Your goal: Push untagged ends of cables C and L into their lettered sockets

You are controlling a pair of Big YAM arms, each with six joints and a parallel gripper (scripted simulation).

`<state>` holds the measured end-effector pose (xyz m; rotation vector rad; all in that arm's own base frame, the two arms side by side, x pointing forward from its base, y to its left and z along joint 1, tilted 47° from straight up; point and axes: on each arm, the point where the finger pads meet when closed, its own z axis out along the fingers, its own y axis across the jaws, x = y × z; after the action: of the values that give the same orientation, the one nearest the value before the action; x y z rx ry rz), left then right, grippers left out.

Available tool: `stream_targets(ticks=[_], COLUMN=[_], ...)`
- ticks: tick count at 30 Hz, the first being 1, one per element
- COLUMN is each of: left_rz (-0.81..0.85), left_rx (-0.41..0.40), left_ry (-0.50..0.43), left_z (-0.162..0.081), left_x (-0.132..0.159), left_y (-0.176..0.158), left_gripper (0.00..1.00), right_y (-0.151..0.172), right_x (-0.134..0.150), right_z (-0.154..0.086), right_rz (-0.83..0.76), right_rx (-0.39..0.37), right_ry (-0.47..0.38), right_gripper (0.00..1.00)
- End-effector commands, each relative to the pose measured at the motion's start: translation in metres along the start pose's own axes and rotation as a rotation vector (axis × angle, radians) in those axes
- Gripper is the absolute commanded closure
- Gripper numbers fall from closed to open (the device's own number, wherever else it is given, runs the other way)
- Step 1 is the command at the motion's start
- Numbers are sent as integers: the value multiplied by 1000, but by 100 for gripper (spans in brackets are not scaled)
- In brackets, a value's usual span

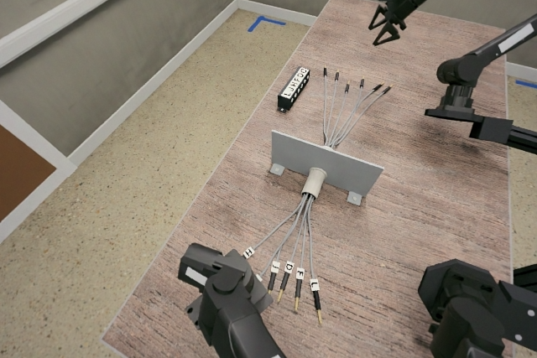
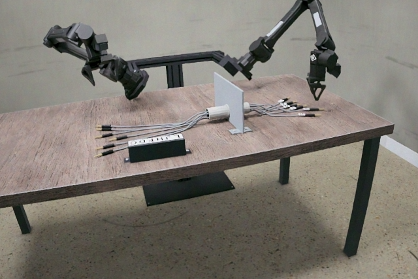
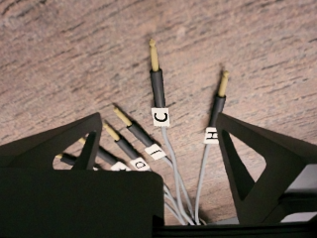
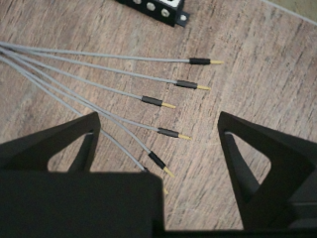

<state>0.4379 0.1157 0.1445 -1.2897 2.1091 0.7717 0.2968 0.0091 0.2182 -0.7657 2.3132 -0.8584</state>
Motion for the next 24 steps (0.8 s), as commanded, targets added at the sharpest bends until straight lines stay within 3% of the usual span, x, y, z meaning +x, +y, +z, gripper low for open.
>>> stream_targets(ticks=[1, 5, 16, 20, 24], left_rz=[-36, -23, -23, -23, -23], left_rx=[-10, 2, 2, 2, 2], left_ry=[2, -2, -2, -2, -2], left_z=[2, -3, -3, -3, -3], left_x=[-11, -7, -7, -7, -7], left_y=[5, 0, 0, 0, 0], left_gripper=[0, 0, 0, 0, 0], right_y=[-4, 5, -6, -7, -10], right_x=[-15, -8, -17, -17, -16], right_z=[-5, 0, -8, -9, -7], right_rz=[163, 231, 615, 660, 676], right_rx=[40, 81, 346, 418, 440], right_ry=[-37, -23, -44, -41, -36], right_gripper=[0, 0, 0, 0, 0])
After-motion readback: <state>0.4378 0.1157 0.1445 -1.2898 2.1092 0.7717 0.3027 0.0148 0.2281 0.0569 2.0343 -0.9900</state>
